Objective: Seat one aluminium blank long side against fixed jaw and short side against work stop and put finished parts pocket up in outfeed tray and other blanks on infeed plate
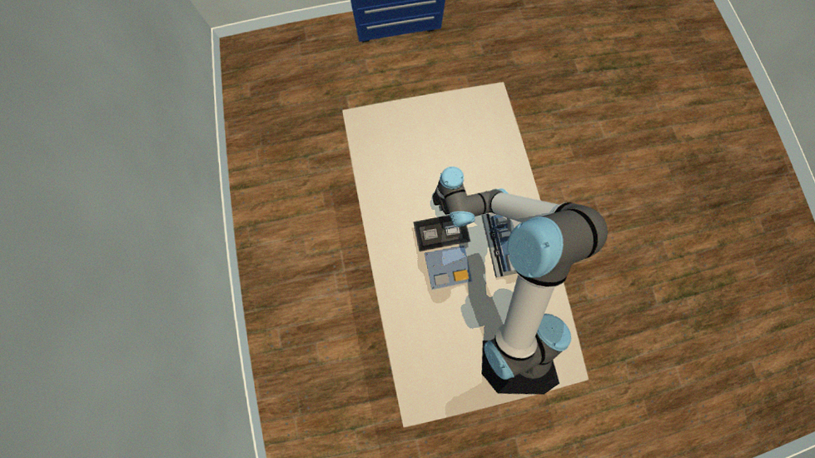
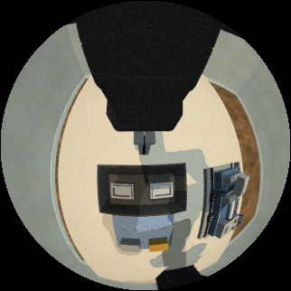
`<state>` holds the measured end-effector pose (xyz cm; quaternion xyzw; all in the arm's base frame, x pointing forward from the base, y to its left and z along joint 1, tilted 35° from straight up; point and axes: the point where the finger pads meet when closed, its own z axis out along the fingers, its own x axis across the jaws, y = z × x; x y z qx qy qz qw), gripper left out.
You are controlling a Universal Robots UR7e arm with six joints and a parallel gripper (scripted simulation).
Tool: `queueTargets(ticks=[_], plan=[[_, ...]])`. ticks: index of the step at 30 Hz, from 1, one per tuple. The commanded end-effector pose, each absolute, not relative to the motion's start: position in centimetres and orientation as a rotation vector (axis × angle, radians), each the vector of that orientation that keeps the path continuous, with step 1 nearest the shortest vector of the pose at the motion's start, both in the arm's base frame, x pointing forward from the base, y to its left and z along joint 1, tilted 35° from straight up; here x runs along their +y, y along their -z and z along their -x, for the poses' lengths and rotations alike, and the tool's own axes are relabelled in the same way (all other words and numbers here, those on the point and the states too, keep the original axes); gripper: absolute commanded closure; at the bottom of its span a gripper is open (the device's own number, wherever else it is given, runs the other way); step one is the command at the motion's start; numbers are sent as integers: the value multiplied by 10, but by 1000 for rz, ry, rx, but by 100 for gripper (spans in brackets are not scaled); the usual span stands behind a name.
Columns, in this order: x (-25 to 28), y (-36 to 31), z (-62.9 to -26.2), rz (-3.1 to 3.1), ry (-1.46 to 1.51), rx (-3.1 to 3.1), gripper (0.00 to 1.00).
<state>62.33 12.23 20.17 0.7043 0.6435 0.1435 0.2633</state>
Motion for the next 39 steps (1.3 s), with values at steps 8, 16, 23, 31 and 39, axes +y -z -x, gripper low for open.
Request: queueTargets(ticks=[8,16,23,31,39], plan=[[122,-202,-624,-1904,-390,1740,100],[122,-202,-624,-1904,-390,1740,100],[122,-203,-623,-1903,-390,1740,100],[125,-209,-619,-1902,-391,1741,100],[128,-224,-609,-1902,-391,1740,100]])
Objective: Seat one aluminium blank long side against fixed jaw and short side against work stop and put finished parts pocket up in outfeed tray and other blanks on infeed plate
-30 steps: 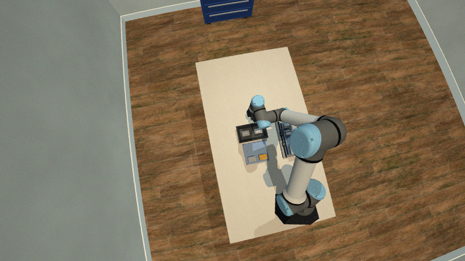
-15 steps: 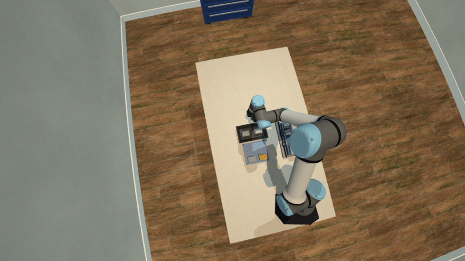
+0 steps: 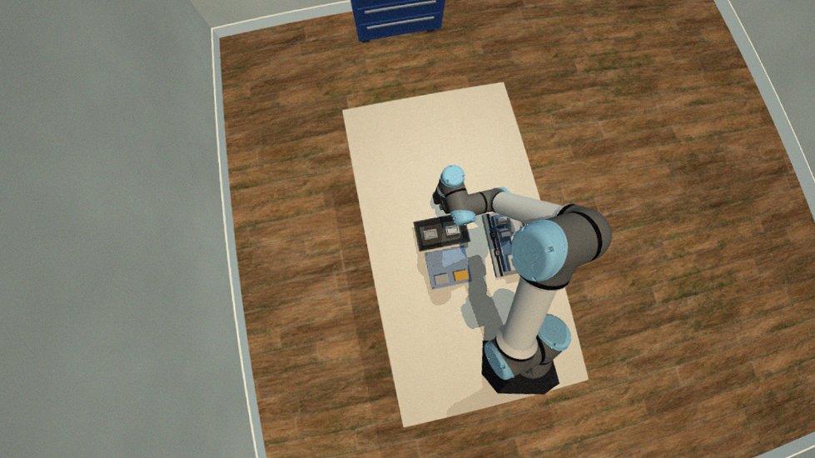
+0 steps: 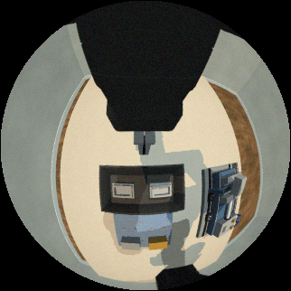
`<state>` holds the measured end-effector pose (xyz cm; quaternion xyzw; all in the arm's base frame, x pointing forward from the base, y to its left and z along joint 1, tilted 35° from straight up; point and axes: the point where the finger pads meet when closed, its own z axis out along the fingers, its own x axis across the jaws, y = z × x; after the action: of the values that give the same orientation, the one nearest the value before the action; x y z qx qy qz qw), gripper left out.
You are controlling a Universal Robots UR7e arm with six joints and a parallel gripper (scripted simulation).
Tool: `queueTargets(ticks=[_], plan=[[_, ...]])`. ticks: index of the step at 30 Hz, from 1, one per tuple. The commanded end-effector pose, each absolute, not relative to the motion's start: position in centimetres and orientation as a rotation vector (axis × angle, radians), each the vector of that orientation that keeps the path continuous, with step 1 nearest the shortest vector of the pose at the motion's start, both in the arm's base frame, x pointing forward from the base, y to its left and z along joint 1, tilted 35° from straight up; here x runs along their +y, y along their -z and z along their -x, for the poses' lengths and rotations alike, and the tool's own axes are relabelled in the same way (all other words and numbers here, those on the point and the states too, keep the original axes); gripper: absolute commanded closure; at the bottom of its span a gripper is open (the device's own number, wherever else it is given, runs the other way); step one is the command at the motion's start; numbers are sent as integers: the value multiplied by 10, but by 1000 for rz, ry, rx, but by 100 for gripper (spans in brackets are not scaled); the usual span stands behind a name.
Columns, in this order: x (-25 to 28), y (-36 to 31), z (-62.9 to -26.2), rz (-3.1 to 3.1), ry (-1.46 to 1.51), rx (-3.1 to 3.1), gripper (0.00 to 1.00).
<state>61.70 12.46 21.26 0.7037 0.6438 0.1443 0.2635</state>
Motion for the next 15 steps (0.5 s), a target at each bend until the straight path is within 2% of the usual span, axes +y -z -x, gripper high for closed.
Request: queueTargets(ticks=[1,15], plan=[[128,-224,-609,-1902,-391,1740,100],[134,-252,-593,-1900,-395,1738,100]])
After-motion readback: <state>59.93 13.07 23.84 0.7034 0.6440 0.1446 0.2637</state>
